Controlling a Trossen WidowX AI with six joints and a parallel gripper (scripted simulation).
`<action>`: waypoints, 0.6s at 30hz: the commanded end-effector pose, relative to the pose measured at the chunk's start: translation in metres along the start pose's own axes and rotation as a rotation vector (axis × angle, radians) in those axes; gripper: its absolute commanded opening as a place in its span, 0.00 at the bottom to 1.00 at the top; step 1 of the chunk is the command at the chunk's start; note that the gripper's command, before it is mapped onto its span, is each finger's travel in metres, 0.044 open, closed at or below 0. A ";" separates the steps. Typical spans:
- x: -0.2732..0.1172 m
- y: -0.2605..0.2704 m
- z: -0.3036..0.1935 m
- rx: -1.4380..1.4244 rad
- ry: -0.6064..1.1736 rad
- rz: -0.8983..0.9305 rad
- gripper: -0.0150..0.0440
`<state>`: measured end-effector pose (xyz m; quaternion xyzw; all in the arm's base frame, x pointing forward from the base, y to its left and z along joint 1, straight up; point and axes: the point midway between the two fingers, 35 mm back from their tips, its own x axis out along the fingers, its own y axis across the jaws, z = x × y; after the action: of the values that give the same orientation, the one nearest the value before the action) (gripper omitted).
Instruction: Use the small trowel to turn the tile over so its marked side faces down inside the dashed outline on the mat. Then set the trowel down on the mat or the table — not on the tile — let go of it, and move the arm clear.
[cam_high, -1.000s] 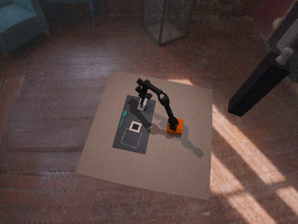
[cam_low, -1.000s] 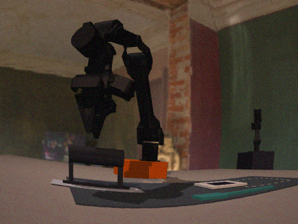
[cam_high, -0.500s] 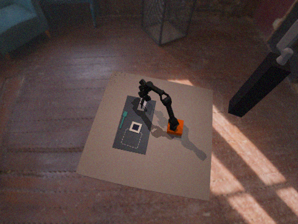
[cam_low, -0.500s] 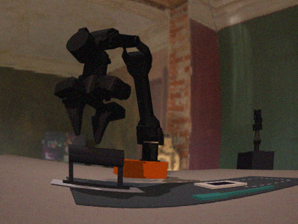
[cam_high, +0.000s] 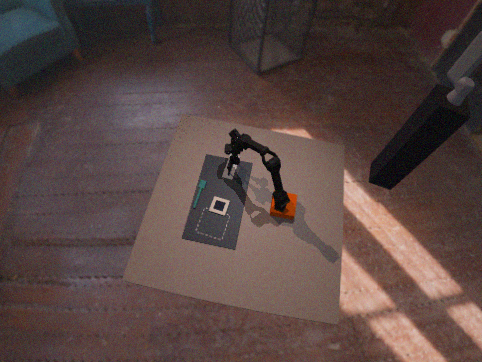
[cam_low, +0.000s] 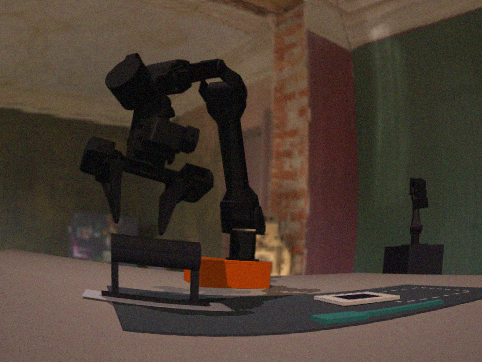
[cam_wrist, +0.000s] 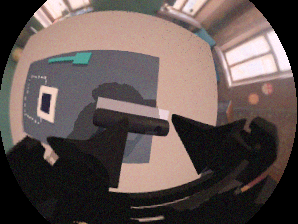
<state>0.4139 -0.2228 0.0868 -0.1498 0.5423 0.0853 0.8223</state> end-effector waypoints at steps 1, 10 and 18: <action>0.001 0.001 -0.001 0.126 -0.035 -0.008 0.76; 0.002 0.002 -0.006 0.415 -0.122 -0.016 0.76; 0.000 -0.001 -0.017 0.547 -0.164 -0.032 0.76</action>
<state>0.4045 -0.2252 0.0811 0.0713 0.4785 -0.0556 0.8734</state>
